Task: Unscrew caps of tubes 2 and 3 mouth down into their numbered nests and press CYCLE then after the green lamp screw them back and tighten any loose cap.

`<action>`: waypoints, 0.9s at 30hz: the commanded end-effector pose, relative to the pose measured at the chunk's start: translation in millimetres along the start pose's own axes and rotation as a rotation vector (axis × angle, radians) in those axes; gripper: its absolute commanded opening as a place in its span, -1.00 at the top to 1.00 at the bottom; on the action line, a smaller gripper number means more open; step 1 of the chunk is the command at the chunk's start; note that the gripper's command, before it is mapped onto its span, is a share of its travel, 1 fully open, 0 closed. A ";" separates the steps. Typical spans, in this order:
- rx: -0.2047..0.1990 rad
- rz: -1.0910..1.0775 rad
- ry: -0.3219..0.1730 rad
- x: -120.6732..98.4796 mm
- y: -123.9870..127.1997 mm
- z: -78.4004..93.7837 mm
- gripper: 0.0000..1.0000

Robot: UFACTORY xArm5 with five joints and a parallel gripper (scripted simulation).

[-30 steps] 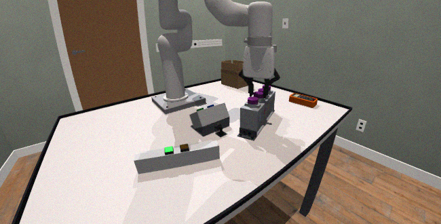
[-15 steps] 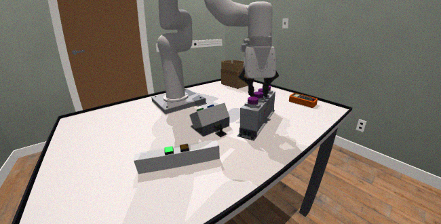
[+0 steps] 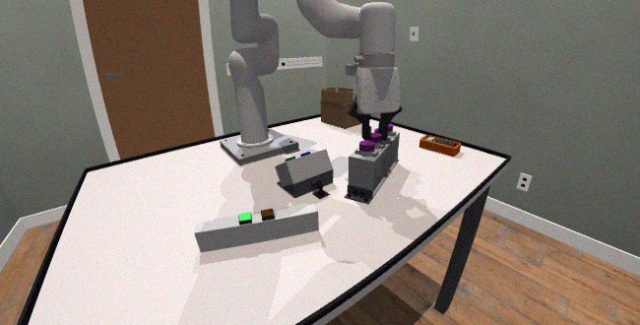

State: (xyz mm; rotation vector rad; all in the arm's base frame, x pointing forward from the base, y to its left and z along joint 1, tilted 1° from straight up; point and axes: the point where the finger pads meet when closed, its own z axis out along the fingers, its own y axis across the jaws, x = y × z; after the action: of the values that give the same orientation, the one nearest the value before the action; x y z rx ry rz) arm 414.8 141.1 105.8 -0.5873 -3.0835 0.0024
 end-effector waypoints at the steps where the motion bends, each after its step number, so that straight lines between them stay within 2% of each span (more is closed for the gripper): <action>1: 0.003 -0.002 -0.010 -1.2 1.0 -1.5 1.00; 6: 0.003 -0.002 -0.010 -1.2 1.0 -1.5 1.00; 10: 0.002 0.198 -0.010 -1.2 1.0 -1.4 1.00; 12: 0.002 0.198 -0.010 -1.2 1.0 -1.4 1.00; 27: -0.001 0.855 -0.010 -1.2 1.0 -1.0 1.00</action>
State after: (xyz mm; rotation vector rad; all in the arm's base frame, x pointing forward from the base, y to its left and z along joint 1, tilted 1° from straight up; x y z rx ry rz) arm 414.9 141.1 105.5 -1.4951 -2.7618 0.0018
